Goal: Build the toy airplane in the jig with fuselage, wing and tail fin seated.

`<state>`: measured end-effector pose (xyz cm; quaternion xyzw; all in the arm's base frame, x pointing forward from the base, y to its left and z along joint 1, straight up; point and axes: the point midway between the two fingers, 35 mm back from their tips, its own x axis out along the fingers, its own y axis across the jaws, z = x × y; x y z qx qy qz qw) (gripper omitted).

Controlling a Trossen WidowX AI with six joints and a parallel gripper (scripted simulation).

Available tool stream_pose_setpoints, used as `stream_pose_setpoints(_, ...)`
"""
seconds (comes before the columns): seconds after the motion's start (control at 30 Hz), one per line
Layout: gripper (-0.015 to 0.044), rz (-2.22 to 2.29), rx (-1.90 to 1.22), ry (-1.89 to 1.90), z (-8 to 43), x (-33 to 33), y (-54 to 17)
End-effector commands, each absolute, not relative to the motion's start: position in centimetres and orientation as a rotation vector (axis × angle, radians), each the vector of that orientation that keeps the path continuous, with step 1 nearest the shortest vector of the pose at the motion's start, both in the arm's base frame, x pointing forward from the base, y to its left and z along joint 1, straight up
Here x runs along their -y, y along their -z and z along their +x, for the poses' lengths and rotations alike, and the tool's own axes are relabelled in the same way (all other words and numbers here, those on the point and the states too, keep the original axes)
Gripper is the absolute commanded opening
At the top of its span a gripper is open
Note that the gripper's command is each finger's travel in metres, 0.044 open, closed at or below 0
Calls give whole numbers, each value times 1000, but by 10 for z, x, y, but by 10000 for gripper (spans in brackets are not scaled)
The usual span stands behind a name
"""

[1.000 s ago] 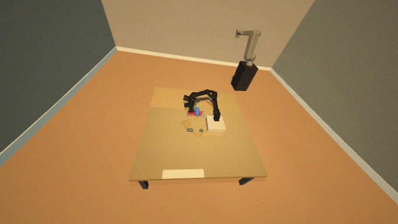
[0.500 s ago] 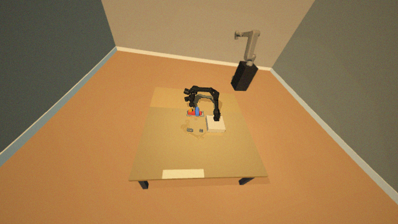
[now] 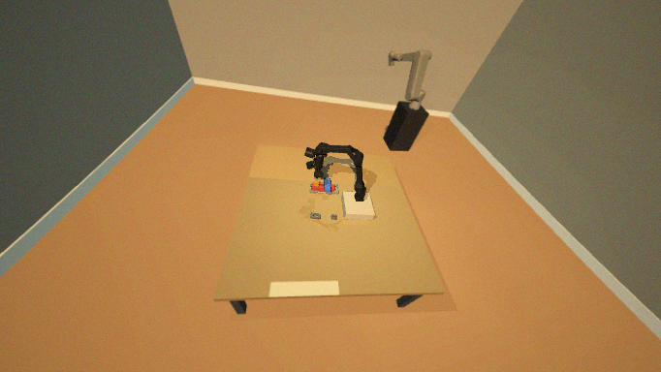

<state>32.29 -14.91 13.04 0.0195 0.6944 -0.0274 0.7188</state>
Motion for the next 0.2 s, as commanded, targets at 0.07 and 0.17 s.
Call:
stream_pose_setpoints(0.07,260,42,-1540,65,323,149,-130)
stream_pose_setpoints(0.17,260,42,-1540,65,323,149,-130)
